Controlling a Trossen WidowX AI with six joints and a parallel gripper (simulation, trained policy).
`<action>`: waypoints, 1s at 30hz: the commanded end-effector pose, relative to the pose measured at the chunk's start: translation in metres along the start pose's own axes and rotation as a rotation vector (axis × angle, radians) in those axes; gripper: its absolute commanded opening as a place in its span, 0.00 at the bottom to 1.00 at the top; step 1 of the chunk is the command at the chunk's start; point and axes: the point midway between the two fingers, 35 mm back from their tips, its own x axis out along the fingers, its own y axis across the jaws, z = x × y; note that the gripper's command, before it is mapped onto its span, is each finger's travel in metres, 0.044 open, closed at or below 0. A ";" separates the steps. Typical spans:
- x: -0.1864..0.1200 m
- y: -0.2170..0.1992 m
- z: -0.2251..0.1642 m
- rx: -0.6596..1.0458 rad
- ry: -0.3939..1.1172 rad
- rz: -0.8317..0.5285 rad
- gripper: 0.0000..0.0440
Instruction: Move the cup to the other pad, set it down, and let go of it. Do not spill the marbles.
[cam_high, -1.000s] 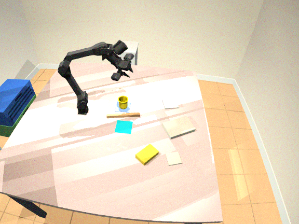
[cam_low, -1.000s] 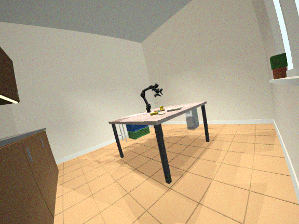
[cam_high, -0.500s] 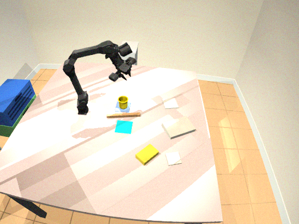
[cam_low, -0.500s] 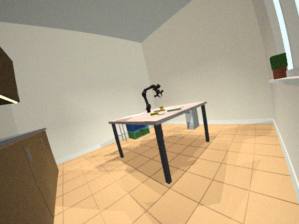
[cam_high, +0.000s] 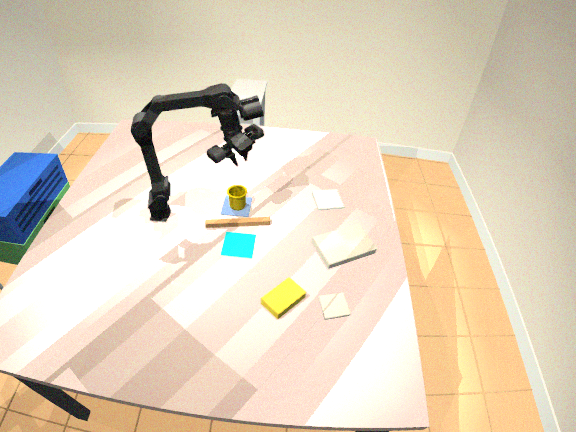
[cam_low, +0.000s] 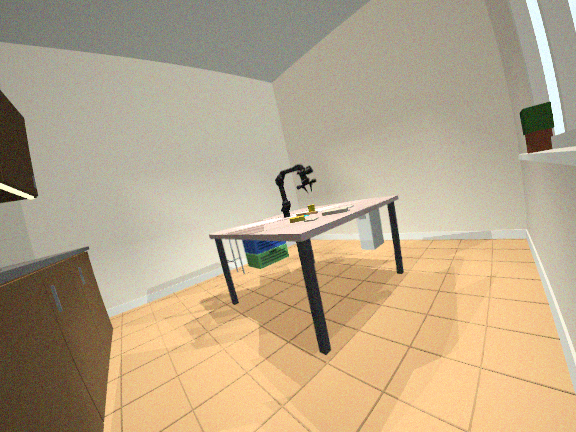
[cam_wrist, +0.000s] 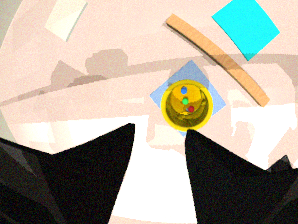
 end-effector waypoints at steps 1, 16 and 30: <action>0.010 -0.008 0.000 0.017 0.016 -0.065 0.36; 0.049 -0.034 -0.005 0.063 0.070 -0.286 0.40; 0.085 -0.051 -0.012 0.103 0.081 -0.394 0.43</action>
